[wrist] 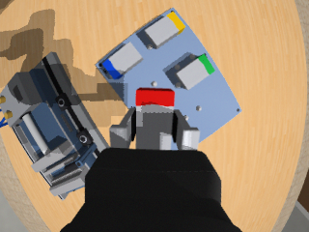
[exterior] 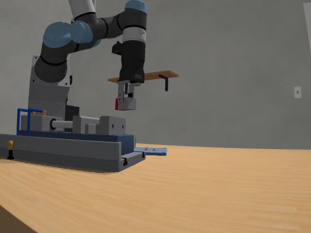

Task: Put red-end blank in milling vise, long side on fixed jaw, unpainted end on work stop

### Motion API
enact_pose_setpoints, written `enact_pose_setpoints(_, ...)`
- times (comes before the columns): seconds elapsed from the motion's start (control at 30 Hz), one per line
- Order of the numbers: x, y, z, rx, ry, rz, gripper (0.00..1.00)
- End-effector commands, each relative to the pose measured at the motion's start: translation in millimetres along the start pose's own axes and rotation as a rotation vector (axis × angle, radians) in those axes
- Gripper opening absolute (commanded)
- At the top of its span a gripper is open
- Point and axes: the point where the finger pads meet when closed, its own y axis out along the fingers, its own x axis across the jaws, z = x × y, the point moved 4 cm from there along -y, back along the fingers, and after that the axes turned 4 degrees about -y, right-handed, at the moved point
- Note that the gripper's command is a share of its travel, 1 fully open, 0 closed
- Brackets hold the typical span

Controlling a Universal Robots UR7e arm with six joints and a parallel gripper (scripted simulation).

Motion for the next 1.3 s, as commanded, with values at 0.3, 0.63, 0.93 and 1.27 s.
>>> enact_pose_setpoints(0.3, 0.0, -0.3, -0.2, -0.002, -0.107, -0.001, 0.00)
enact_pose_setpoints(0.63, 0.0, -0.3, -0.2, -0.002, -0.332, -0.001, 0.00)
enact_pose_setpoints(0.93, 0.0, -0.3, -0.2, -0.002, -0.332, -0.001, 0.00)
enact_pose_setpoints(1.27, 0.0, -0.3, -0.2, -0.001, -0.553, 0.000, 0.00)
